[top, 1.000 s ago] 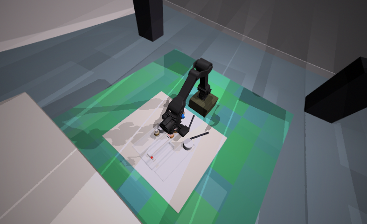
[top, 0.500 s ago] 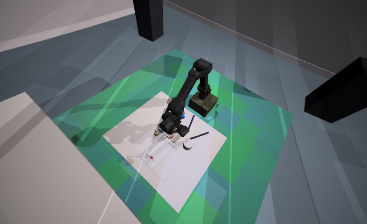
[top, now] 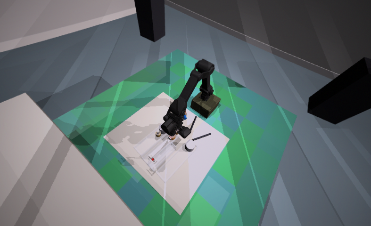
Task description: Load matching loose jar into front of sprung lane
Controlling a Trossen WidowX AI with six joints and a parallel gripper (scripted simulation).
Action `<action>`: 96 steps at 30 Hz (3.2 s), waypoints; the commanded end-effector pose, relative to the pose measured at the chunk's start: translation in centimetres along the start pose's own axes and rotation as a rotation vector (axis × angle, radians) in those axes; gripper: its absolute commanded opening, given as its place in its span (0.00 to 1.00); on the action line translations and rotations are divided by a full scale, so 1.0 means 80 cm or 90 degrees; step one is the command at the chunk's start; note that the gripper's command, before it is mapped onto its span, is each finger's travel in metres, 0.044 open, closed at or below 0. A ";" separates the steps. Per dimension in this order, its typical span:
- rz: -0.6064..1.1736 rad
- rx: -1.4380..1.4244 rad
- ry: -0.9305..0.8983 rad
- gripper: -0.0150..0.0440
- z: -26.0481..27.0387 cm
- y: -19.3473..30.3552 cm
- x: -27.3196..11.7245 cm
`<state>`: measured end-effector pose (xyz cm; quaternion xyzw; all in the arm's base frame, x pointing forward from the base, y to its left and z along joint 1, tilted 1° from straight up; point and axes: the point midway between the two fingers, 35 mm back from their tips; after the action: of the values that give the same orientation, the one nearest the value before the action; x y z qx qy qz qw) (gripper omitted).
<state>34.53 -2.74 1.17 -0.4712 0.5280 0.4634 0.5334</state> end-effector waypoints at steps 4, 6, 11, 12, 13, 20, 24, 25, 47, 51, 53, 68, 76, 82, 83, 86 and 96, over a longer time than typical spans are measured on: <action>-0.024 -0.003 0.001 0.25 0.000 -0.014 -0.002; -0.024 -0.003 0.001 0.25 0.000 -0.014 -0.001; -0.024 -0.003 0.001 0.25 0.000 -0.014 0.002; -0.024 -0.003 0.001 0.25 0.000 -0.014 0.002; -0.024 -0.003 0.001 0.25 0.000 -0.014 0.003; -0.024 -0.003 0.001 0.25 0.000 -0.014 0.006; -0.024 -0.003 0.001 0.25 0.000 -0.014 0.008; -0.024 -0.003 0.001 0.25 0.000 -0.014 0.008; -0.024 -0.003 0.001 0.25 0.000 -0.013 0.019; -0.024 -0.003 0.001 0.25 0.000 -0.013 0.020; -0.024 -0.003 0.001 0.25 0.000 -0.012 0.021; -0.024 -0.003 0.001 0.25 0.000 -0.011 0.028; -0.024 -0.003 0.001 0.25 0.000 -0.009 0.028; -0.024 -0.003 0.001 0.25 0.000 -0.008 0.028; -0.024 -0.003 0.001 0.25 0.000 -0.008 0.028; -0.024 -0.003 0.001 0.25 0.000 -0.007 0.028; -0.024 -0.003 0.001 0.25 0.001 -0.005 0.028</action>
<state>34.51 -2.71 -1.15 -0.4754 0.5245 0.4602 0.5358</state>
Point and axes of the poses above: the point midway between the two fingers, 35 mm back from their tips, its own x axis out along the fingers, its own z axis across the jaws, y = z × x, and after that the axes turned 4 degrees about -x, right-handed
